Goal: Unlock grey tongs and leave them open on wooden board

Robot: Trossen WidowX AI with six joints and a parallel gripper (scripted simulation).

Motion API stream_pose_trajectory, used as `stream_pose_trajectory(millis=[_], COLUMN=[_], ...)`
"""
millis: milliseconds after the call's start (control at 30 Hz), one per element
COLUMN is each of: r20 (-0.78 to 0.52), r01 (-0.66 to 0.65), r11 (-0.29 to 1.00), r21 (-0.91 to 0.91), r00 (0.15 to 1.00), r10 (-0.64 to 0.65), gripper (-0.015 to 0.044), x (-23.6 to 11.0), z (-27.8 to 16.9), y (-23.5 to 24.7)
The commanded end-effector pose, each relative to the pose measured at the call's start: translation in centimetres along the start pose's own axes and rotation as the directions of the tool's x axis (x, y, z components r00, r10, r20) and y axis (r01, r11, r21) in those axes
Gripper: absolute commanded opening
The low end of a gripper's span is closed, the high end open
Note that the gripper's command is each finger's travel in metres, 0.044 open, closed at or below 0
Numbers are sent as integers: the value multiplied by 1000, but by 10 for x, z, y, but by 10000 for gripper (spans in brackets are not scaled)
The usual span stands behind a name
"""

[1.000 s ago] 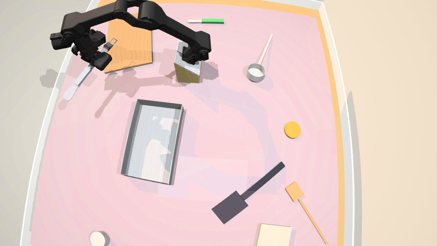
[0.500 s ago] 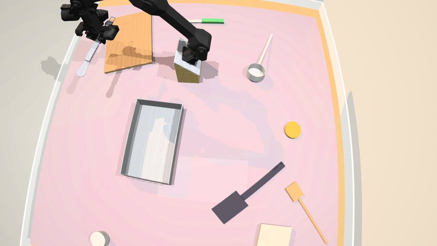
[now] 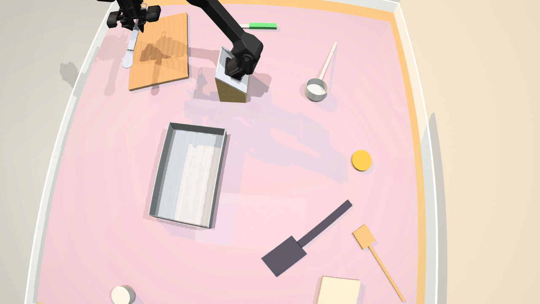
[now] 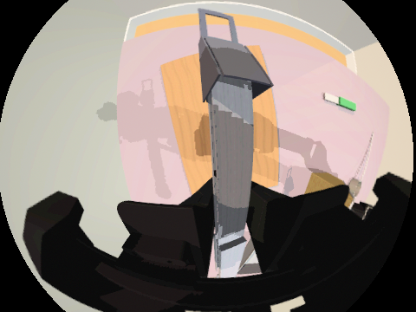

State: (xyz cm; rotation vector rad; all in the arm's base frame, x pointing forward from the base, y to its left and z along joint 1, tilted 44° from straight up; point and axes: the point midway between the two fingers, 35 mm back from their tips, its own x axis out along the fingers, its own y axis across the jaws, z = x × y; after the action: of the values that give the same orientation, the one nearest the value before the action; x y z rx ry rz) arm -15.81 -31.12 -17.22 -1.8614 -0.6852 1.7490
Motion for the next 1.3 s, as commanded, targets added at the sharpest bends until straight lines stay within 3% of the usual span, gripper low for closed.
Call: stream_pose_trajectory(millis=[0,133,533,900,1267], r20=[3,1,25,265,502], r01=[7,18,19,27,41], r11=[997,991,990,983,978], r21=[-73,-134,-141,-183,-203], r00=[1000,1000,1000,964,862], r10=[-6,-18,-16,23,68], gripper=[-150,-150,-150,-150,-150], x=[4,10,11,9,-1], z=[29,51,52,53,51], y=[-10,-20,-19,-6,2])
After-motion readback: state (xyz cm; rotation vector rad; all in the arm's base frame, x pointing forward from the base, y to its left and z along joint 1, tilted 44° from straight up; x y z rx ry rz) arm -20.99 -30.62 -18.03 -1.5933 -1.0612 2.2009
